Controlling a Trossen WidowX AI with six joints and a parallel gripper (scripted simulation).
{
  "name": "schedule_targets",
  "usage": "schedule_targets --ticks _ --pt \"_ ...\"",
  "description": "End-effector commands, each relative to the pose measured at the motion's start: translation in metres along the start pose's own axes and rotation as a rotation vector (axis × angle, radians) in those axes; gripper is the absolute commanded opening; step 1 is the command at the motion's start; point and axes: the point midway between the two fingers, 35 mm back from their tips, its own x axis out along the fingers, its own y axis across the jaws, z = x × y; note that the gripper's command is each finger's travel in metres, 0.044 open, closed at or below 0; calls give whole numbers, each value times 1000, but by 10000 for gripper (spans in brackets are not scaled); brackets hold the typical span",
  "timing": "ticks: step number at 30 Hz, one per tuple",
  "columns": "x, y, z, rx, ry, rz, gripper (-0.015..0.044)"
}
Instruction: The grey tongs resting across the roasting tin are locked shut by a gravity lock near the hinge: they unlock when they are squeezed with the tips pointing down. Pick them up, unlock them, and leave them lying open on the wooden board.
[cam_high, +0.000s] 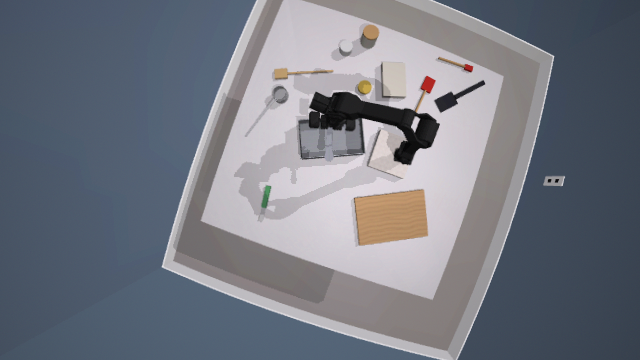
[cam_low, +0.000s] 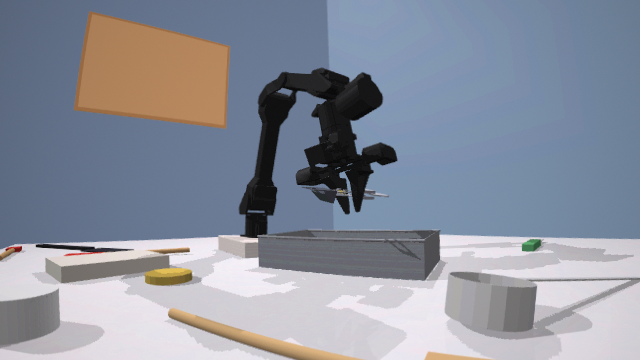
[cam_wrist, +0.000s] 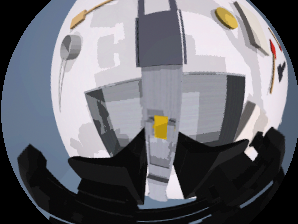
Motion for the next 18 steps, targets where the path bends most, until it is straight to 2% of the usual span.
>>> schedule_targets --ticks 1,9,18 --pt "-3 2 1 -1 -7 -54 -150" --pt "-4 1 0 -9 -11 -163 -150" --pt "-4 0 0 -10 -12 -175 -150"
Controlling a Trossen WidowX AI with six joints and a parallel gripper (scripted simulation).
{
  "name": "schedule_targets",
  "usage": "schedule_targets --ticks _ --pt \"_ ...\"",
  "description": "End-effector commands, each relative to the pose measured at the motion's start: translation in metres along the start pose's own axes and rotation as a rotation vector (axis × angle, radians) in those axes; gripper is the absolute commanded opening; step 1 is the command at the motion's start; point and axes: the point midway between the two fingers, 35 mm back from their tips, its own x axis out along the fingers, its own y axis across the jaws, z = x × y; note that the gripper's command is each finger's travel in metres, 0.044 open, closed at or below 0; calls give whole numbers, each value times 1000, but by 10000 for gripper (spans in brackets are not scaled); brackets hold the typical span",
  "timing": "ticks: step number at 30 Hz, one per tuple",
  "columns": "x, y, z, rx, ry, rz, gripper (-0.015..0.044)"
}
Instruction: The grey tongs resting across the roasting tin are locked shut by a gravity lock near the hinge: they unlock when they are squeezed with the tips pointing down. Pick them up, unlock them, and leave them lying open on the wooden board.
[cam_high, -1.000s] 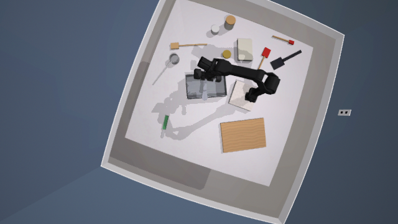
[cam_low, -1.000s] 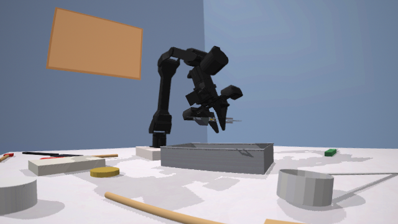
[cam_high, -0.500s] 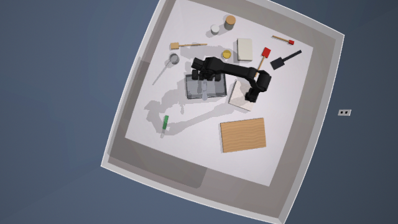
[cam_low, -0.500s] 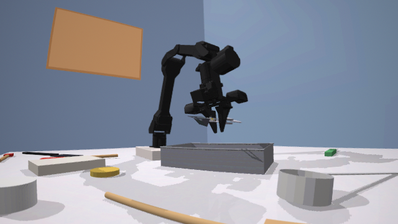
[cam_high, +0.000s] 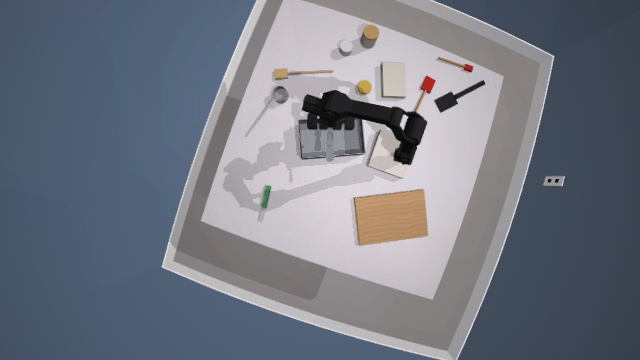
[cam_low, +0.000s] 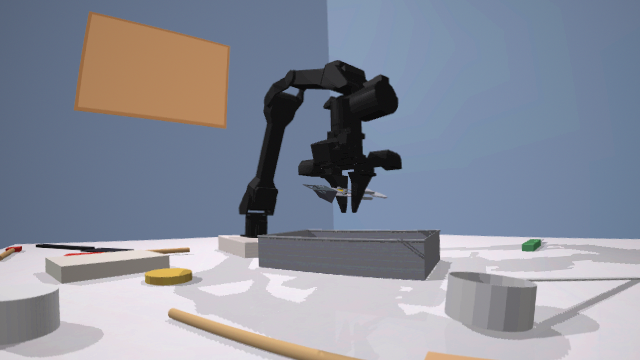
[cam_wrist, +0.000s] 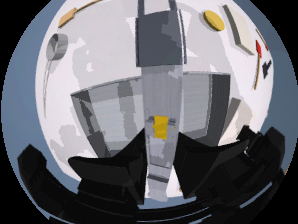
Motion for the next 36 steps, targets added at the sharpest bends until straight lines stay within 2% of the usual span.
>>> schedule_targets --ticks 1,7,21,36 --pt "-3 2 1 4 -6 1 -150" --pt "-4 4 -17 -44 -1 4 -150" --pt "-19 9 -105 -276 2 5 -150" --pt "-36 -9 -195 -526 11 9 -150"
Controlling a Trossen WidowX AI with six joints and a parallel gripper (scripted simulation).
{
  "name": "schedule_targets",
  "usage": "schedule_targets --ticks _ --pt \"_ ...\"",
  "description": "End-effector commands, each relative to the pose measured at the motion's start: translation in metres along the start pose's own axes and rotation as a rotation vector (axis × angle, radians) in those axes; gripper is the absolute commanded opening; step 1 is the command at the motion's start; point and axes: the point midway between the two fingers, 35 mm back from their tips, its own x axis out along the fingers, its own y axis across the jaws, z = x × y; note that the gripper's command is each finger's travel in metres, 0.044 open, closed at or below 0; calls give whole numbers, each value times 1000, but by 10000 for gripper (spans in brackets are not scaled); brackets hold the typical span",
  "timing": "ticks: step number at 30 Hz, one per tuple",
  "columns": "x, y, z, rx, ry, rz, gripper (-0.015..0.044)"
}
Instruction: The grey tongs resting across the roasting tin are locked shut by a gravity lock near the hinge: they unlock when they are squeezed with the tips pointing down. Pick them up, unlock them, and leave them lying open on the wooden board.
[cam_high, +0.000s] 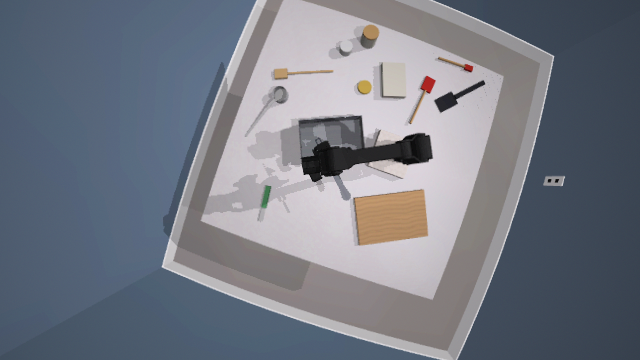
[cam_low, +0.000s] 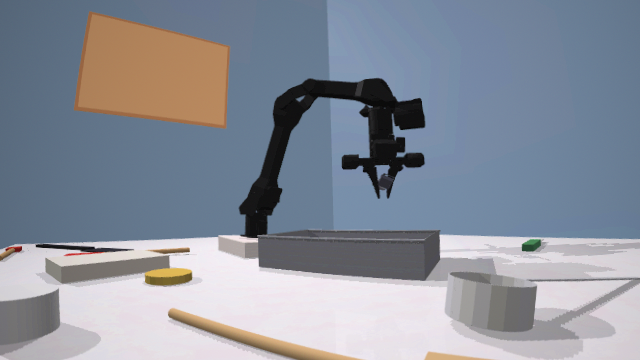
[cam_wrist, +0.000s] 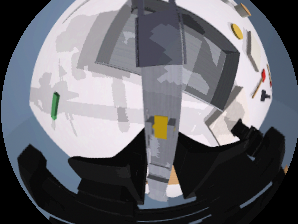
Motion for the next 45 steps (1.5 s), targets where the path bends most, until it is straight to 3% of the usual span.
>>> schedule_targets --ticks 1,19,28,45 --pt "-9 5 -25 -66 -4 9 -150" --pt "-28 1 -127 -347 4 5 -150" --pt "-30 -2 -144 -394 5 5 -150" --pt "-30 -33 -231 -669 15 9 -150"
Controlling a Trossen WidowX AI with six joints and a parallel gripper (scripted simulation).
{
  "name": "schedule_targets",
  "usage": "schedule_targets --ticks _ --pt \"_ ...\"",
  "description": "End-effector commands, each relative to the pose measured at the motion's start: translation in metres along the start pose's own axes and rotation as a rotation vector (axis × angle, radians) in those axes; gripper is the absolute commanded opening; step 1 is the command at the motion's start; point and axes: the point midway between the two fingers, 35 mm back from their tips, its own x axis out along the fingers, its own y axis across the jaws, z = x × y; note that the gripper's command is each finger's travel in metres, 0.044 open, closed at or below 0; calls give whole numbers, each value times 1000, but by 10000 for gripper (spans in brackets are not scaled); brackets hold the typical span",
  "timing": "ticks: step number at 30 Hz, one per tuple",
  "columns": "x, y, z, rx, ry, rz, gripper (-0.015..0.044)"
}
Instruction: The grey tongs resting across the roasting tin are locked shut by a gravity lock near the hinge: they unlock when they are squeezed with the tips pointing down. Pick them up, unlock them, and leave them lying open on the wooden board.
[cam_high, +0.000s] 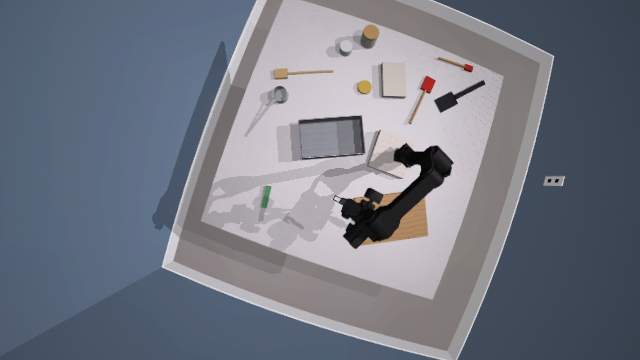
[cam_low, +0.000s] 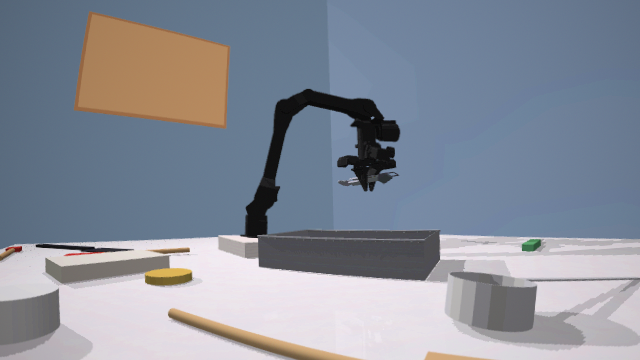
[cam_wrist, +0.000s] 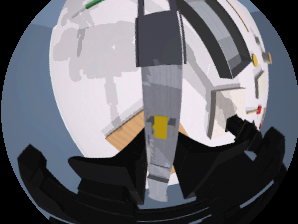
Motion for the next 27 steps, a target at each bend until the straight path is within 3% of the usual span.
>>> schedule_targets --ticks 1,27 --pt "0 2 -24 -66 -1 0 -150" --pt "0 -13 -159 -469 11 -2 -150"
